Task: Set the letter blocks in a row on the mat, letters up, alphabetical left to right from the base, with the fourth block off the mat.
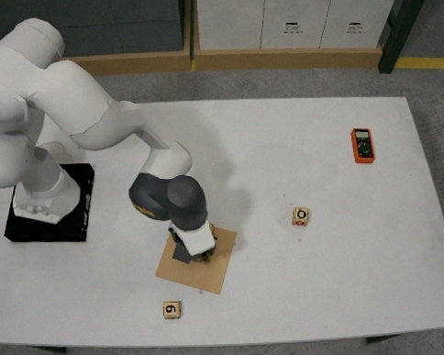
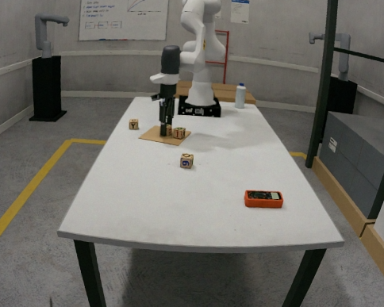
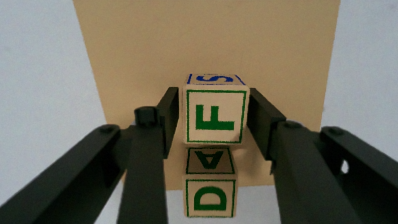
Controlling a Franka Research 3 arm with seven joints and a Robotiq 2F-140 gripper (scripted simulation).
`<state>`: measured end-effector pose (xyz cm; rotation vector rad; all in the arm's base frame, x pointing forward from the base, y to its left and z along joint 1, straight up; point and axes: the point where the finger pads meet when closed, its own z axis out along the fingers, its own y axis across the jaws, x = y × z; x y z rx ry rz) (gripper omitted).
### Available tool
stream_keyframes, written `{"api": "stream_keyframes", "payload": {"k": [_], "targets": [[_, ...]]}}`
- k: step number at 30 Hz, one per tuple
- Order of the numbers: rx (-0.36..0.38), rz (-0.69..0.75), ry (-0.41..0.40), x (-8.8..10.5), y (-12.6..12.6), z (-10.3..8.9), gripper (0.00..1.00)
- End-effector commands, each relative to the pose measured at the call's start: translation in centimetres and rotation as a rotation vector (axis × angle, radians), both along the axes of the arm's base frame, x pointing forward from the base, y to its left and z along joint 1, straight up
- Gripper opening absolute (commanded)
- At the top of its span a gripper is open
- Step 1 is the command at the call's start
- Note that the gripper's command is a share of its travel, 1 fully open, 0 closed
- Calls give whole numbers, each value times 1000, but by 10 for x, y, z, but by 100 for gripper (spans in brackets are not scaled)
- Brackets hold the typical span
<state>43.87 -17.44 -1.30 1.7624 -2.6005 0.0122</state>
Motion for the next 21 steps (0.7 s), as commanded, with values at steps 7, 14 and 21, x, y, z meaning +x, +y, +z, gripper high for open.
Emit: {"api": "stream_keyframes", "payload": {"k": [7,14,21], "targets": [[0,-1,0,0,0,32,44],[0,-1,0,0,0,68,44],[0,-1,0,0,0,84,44]]}}
